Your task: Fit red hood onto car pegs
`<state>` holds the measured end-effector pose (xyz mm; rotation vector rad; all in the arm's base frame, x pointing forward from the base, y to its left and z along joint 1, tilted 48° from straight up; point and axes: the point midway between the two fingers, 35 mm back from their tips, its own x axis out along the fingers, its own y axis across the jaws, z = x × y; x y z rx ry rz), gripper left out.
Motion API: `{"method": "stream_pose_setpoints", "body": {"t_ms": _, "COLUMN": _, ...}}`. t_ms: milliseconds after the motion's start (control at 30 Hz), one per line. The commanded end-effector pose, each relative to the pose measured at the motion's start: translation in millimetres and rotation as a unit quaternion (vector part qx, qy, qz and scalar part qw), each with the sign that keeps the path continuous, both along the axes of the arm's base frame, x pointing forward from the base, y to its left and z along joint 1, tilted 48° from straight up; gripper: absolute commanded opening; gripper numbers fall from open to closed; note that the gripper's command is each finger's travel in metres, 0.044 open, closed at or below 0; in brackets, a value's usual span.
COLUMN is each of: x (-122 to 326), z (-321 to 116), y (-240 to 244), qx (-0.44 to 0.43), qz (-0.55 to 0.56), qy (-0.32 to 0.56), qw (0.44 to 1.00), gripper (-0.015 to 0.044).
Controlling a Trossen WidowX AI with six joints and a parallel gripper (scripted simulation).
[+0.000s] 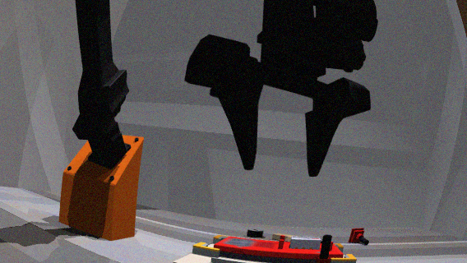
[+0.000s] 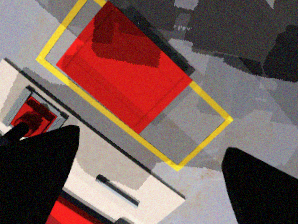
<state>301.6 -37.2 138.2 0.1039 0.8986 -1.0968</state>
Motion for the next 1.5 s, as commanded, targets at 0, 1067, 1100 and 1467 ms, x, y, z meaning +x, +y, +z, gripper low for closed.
{"method": "stream_pose_setpoints", "body": {"t_ms": 0, "x": 19, "z": -19, "y": -14, "qx": -0.039, "qz": 0.163, "qy": 0.181, "qw": 0.969, "gripper": 0.0420}}
{"method": "stream_pose_setpoints", "body": {"t_ms": 1067, "x": 36, "z": -40, "y": -33, "qx": -0.073, "qz": 0.313, "qy": 0.345, "qw": 0.882, "gripper": 0.0440}}
{"method": "stream_pose_setpoints", "body": {"t_ms": 1100, "x": 36, "z": -40, "y": -33, "qx": -0.073, "qz": 0.313, "qy": 0.345, "qw": 0.882, "gripper": 0.0440}}
{"method": "stream_pose_setpoints", "body": {"t_ms": 1467, "x": 38, "z": -47, "y": -40, "qx": -0.073, "qz": 0.313, "qy": 0.345, "qw": 0.882, "gripper": 0.0440}}
